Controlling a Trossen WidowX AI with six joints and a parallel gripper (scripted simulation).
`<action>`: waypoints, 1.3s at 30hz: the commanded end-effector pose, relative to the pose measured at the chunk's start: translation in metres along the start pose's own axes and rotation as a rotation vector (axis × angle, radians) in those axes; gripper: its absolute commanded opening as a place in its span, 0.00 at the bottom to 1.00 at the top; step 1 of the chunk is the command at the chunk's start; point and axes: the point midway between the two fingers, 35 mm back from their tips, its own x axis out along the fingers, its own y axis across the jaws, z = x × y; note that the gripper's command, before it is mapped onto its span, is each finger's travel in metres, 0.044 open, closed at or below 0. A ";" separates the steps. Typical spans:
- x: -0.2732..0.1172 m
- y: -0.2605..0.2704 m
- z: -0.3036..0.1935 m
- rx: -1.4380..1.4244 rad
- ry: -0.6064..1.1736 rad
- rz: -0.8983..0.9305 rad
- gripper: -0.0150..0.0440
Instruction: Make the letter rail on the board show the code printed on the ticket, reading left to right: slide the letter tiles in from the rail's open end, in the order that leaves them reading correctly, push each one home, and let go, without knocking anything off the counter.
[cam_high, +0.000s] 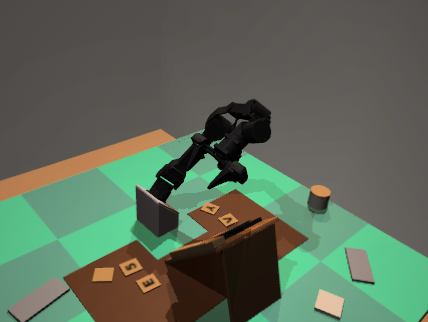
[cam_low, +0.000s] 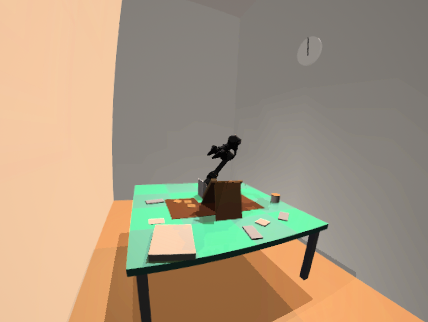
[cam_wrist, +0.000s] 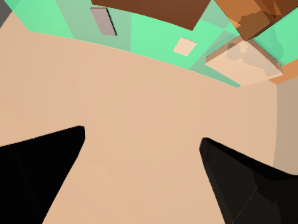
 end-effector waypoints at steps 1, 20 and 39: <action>0.000 0.000 0.001 0.012 -0.005 -0.004 0.98; 0.025 0.046 0.129 1.285 -0.725 -0.188 1.00; 0.029 0.084 0.253 2.035 -1.536 0.183 1.00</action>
